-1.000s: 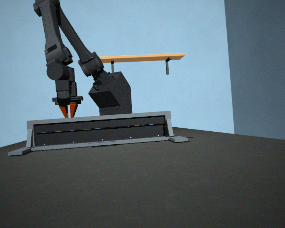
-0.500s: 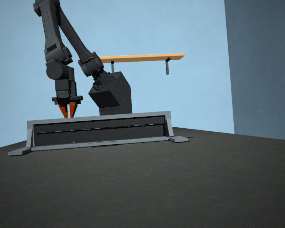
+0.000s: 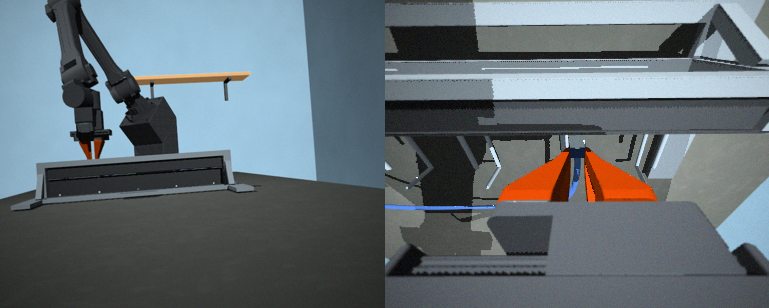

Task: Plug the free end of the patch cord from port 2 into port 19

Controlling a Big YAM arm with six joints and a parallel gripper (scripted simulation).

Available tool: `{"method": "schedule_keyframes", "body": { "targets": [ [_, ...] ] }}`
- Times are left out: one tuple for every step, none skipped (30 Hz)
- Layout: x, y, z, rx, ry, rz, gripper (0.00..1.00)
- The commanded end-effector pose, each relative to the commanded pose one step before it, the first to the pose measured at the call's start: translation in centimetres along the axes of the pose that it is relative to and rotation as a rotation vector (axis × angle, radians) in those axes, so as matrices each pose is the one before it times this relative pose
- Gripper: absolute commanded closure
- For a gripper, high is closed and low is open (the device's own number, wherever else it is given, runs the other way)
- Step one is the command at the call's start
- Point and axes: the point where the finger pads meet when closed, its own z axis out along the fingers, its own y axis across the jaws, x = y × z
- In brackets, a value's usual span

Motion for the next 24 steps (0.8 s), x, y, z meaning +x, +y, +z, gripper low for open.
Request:
{"method": "schedule_keyframes", "body": {
  "targets": [
    [-2.869,-0.61,-2.813,0.00483,-0.06697,0.02159,1.0],
    [0.0,0.0,0.0,0.0,0.0,0.0,1.0],
    [0.0,0.0,0.0,0.0,0.0,0.0,1.0],
    [-0.019,-0.006,0.015,0.00013,-0.00011,0.00015,1.0],
    [-0.011,-0.002,0.024,0.00009,0.00014,0.00006,1.0],
    [-0.005,0.005,0.031,0.00002,0.00036,-0.00007,1.0],
    [0.001,0.012,0.035,-0.00007,0.00054,-0.0002,1.0],
    [0.006,0.017,0.038,-0.00014,0.00066,-0.0003,1.0],
    [0.009,0.02,0.038,-0.00018,0.00073,-0.00036,1.0],
    [0.011,0.021,0.037,-0.00019,0.00074,-0.00037,1.0],
    [0.012,0.02,0.033,-0.00019,0.0007,-0.00035,1.0],
    [0.012,0.018,0.029,-0.00016,0.00062,-0.00031,1.0],
    [0.011,0.015,0.025,-0.00014,0.00052,-0.00026,1.0],
    [0.009,0.013,0.021,-0.00012,0.00044,-0.00022,1.0],
    [0.005,0.014,0.023,-0.00012,0.00043,-0.00024,1.0],
    [-0.004,0.013,0.024,-0.00004,0.00006,-0.00008,1.0],
    [-0.011,0.011,0.026,0.00005,-0.00025,0.00007,1.0],
    [-0.013,0.01,0.027,0.00009,-0.00035,0.00013,1.0],
    [0.0,0.0,0.0,0.0,0.0,0.0,1.0],
    [0.0,0.0,0.0,0.0,0.0,0.0,1.0],
    [-0.011,0.011,0.028,0.00006,-0.00029,0.0001,1.0],
    [-0.009,0.012,0.028,0.00005,-0.00022,0.00006,1.0],
    [-0.007,0.013,0.029,0.00003,-0.00017,0.00003,1.0],
    [-0.006,0.014,0.029,0.00002,-0.00012,0.00001,1.0]
  ]
}}
